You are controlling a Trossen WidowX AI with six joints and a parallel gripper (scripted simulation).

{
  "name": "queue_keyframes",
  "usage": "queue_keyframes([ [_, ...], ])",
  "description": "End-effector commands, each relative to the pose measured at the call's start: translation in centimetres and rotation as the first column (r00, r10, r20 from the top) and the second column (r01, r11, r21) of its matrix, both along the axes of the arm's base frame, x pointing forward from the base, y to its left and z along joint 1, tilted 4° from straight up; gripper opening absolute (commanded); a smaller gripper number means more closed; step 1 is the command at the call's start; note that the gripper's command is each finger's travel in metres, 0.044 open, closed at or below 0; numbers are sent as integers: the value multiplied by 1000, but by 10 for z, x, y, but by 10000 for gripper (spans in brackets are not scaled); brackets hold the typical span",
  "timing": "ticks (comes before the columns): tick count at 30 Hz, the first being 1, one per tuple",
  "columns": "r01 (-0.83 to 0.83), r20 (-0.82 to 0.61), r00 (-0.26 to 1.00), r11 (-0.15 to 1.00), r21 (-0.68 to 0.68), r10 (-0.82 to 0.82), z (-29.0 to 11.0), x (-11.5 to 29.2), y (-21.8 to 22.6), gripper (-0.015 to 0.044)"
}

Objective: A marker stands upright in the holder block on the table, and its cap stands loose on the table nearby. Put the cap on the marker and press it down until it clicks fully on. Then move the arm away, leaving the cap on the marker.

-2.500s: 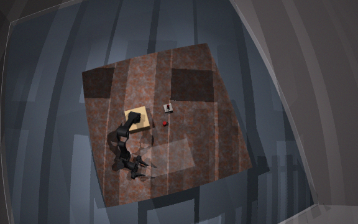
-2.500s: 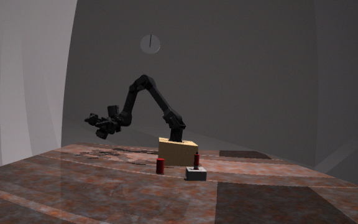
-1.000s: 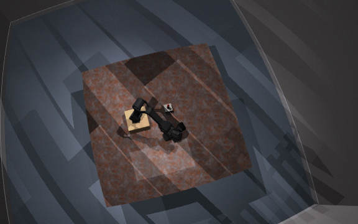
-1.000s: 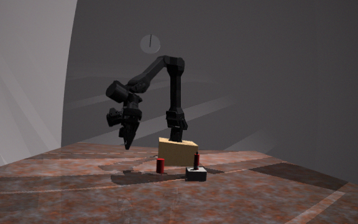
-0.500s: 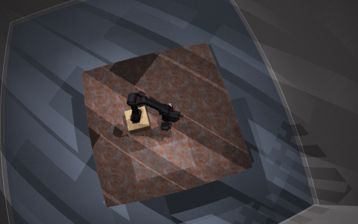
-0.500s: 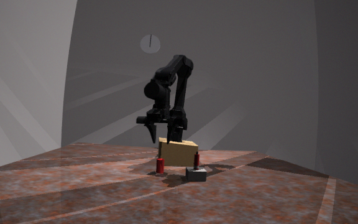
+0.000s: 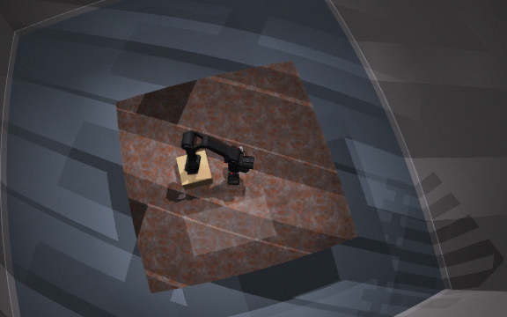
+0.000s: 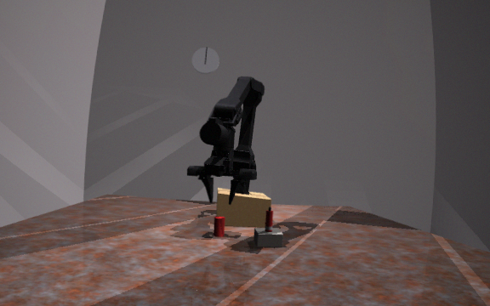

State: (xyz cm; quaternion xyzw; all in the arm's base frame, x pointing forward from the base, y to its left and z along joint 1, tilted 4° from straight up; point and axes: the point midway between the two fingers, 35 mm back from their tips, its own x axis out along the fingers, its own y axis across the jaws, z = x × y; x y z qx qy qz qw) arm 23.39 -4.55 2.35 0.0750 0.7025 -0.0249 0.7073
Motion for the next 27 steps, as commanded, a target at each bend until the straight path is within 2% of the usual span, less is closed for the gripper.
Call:
queue_keyframes([
  [1,-5,-4,1000,1000,-3,5,-9,0,0,249],
  [27,-5,-4,1000,1000,-3,5,-53,0,3,249],
])
